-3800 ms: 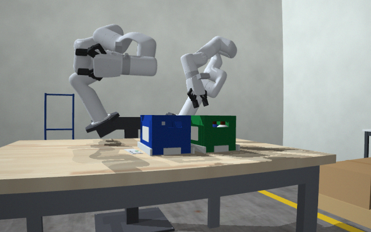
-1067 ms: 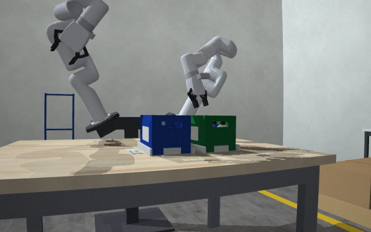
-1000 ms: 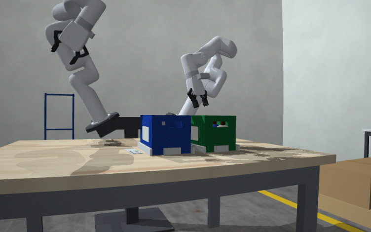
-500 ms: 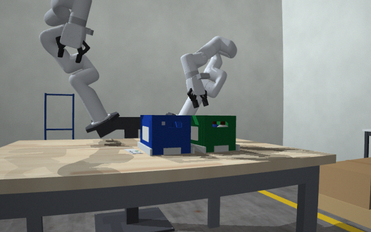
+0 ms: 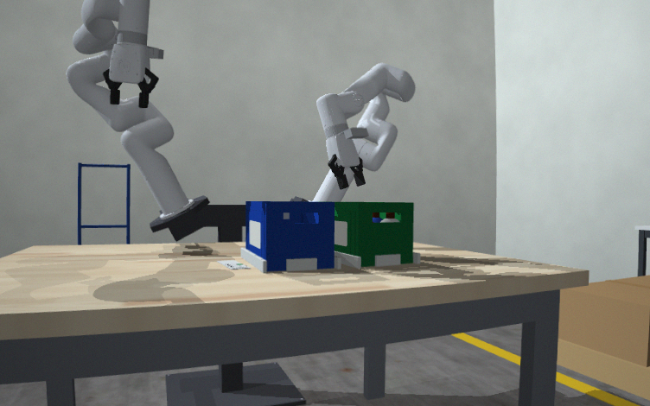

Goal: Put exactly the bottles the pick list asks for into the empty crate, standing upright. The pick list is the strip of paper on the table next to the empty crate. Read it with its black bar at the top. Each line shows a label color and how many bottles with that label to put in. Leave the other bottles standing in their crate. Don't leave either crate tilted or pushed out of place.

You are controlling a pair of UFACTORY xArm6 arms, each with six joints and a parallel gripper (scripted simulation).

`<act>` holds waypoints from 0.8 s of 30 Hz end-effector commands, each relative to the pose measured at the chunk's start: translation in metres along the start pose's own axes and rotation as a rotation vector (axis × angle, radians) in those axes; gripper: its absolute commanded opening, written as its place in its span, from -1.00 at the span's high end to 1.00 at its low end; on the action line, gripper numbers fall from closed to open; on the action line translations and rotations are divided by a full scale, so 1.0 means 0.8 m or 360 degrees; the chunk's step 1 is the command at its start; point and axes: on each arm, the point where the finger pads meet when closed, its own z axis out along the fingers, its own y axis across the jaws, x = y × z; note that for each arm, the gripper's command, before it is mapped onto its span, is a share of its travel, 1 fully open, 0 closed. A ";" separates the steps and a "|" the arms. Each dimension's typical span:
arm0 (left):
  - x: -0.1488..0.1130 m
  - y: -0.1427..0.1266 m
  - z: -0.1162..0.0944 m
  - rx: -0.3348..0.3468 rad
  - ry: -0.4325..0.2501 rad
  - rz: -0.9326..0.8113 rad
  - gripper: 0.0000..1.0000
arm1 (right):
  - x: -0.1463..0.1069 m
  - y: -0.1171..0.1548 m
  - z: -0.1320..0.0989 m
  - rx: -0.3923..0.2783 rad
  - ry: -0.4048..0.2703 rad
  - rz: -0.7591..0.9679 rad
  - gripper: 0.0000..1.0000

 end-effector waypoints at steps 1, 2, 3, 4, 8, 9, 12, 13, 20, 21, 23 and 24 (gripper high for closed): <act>0.001 0.001 -0.001 -0.0005 0.0002 -0.0003 -1.00 | 0.006 0.000 -0.001 -0.0040 0.0010 0.0029 -1.00; 0.001 0.001 -0.001 -0.0005 0.0002 -0.0003 -1.00 | 0.007 -0.001 -0.001 -0.0044 0.0012 0.0032 -1.00; 0.001 0.001 -0.001 -0.0005 0.0002 -0.0003 -1.00 | 0.008 -0.001 -0.001 -0.0047 0.0013 0.0034 -1.00; 0.001 0.001 -0.001 -0.0005 0.0002 -0.0003 -1.00 | 0.008 -0.001 -0.001 -0.0047 0.0013 0.0034 -1.00; 0.001 0.001 -0.001 -0.0005 0.0002 -0.0003 -1.00 | 0.009 -0.001 -0.001 -0.0052 0.0015 0.0038 -1.00; 0.001 0.001 -0.001 -0.0005 0.0002 -0.0003 -1.00 | 0.009 -0.001 -0.001 -0.0052 0.0016 0.0038 -1.00; 0.001 0.001 -0.001 -0.0005 0.0002 -0.0003 -1.00 | 0.009 -0.001 -0.001 -0.0053 0.0016 0.0038 -1.00; 0.001 0.001 -0.001 -0.0005 0.0002 -0.0003 -1.00 | 0.009 0.000 -0.001 -0.0053 0.0015 0.0036 -1.00; 0.001 0.001 -0.001 -0.0005 0.0002 -0.0003 -1.00 | 0.024 0.013 -0.012 -0.0074 -0.0039 -0.0064 -1.00; 0.001 0.001 -0.001 -0.0005 0.0002 -0.0003 -1.00 | 0.024 0.013 -0.012 -0.0074 -0.0039 -0.0064 -1.00; 0.001 0.001 -0.001 -0.0005 0.0002 -0.0003 -1.00 | 0.028 0.017 -0.015 -0.0081 -0.0055 -0.0094 -1.00; 0.001 0.001 -0.001 -0.0005 0.0002 -0.0003 -1.00 | 0.034 0.021 -0.018 -0.0088 -0.0072 -0.0127 -1.00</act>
